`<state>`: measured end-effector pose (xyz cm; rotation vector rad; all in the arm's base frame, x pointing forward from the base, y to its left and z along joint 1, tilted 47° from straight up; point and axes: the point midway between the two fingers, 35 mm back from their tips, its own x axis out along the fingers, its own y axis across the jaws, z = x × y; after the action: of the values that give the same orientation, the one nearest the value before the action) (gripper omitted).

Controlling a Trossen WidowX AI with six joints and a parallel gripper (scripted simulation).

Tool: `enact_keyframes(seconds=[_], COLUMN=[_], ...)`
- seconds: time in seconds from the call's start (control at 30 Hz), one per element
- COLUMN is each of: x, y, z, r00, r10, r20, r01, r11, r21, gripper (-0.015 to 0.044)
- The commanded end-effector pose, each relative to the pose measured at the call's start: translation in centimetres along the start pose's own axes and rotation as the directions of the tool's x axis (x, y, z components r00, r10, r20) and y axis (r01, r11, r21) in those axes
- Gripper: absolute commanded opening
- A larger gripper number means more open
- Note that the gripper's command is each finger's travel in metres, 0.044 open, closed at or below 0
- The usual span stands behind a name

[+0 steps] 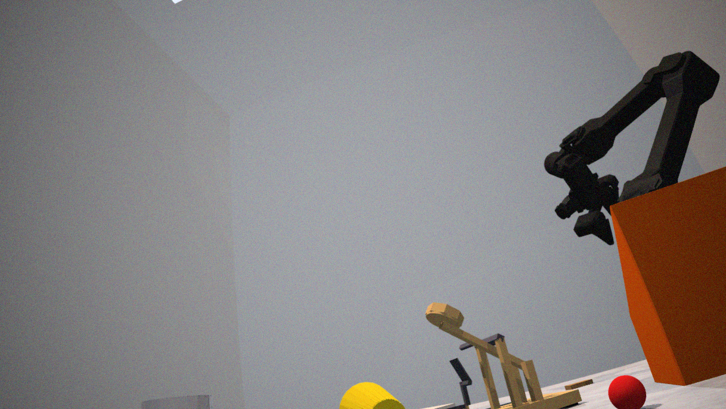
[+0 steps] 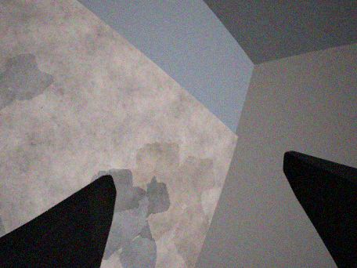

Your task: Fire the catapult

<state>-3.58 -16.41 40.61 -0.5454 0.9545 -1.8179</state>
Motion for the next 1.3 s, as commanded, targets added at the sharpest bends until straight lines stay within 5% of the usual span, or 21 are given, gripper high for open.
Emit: enact_keyframes(seconds=[0.0, 0.67, 1.27], x=[0.0, -2.0, -11.5], y=[0.1, 16.3, 32.7], z=[0.1, 9.0, 9.4], r00=[1.0, 0.897, 0.725], r10=[0.002, 0.415, 0.687], r20=[0.001, 0.149, 0.048], r01=[-0.002, -0.352, -0.455], r11=[1.0, 0.878, 0.531], r21=[-0.001, -0.325, -0.715], gripper=[0.0426, 0.044, 0.044])
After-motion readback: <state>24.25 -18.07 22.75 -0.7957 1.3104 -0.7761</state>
